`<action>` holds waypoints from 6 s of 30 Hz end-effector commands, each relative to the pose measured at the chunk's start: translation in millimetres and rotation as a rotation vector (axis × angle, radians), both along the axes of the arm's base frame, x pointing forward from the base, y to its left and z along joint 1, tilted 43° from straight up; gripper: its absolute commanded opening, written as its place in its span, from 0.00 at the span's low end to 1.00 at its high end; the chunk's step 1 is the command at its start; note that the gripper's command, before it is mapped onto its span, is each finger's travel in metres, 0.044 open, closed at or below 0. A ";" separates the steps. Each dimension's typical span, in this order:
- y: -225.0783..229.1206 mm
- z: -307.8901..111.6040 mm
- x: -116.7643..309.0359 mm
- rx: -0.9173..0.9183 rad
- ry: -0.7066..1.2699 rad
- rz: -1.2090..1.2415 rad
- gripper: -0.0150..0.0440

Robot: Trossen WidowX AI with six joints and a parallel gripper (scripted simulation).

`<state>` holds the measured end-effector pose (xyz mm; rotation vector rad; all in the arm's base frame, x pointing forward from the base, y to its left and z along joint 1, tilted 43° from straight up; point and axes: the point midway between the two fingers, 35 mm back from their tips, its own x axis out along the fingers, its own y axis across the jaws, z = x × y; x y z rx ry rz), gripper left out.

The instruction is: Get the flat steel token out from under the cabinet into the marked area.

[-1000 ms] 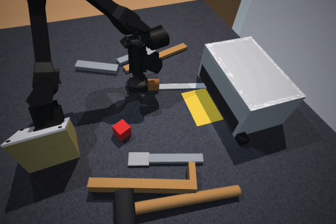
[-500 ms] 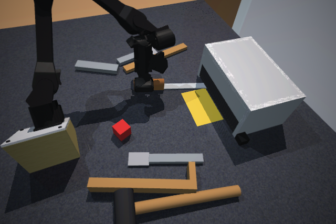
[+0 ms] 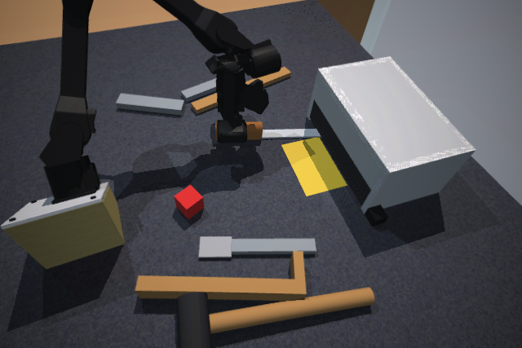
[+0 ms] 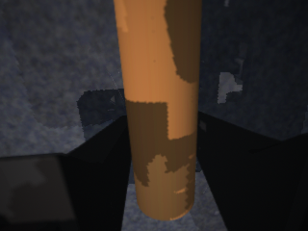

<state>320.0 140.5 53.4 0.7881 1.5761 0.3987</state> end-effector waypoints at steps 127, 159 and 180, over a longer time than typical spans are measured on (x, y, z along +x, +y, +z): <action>-33.8 -32.9 83.9 0.001 -0.006 0.000 0.25; -26.9 -26.6 57.3 0.002 -0.004 0.000 0.25; -22.5 -22.8 37.0 0.002 -0.002 0.000 0.25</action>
